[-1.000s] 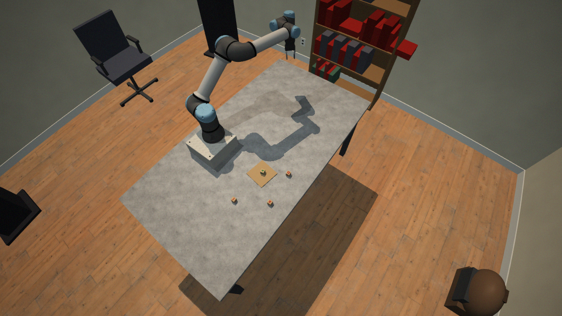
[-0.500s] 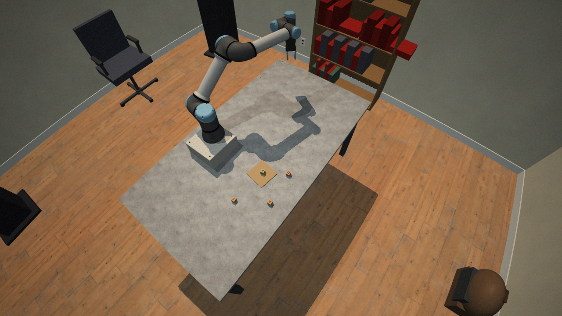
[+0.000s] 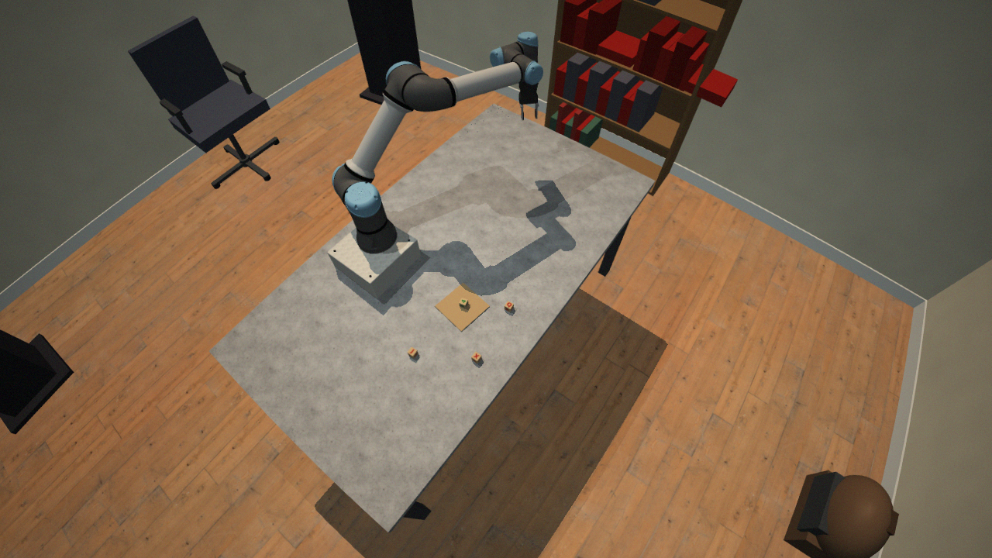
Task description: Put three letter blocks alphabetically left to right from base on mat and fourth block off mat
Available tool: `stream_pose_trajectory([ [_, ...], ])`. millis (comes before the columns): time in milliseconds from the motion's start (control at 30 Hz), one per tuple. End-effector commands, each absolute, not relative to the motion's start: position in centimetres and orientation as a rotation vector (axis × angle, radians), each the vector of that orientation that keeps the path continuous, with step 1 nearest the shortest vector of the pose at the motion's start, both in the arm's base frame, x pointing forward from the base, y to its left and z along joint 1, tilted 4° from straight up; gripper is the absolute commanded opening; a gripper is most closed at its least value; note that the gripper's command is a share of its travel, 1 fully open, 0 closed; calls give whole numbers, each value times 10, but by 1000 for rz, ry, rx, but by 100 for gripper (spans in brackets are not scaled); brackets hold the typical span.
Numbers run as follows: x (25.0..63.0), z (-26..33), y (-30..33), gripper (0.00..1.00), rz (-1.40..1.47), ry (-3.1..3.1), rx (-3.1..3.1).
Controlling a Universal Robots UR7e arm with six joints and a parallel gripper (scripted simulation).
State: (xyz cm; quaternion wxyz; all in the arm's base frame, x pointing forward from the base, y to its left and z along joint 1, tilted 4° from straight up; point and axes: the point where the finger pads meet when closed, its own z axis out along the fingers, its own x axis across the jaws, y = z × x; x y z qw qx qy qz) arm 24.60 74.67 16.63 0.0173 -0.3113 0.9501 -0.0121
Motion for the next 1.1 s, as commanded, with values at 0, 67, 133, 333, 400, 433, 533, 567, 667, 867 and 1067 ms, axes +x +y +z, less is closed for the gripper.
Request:
stream_pose_trajectory([
  [0, 321, 150, 709, 100, -43, 2935, -968],
  [67, 347, 143, 692, 100, -48, 2930, -968],
  [133, 359, 140, 684, 100, -50, 2928, -969],
  [333, 431, 119, 623, 100, -69, 2913, -972],
  [400, 448, 114, 606, 100, -75, 2910, -973],
  [433, 458, 111, 595, 100, -79, 2908, -973],
  [533, 488, 100, 558, 100, -92, 2902, -975],
  [567, 497, 97, 545, 100, -96, 2900, -975],
  [667, 523, 86, 506, 100, -111, 2895, -977],
  [867, 559, 68, 431, 100, -140, 2887, -981],
  [1067, 584, 50, 348, 100, -174, 2883, -986],
])
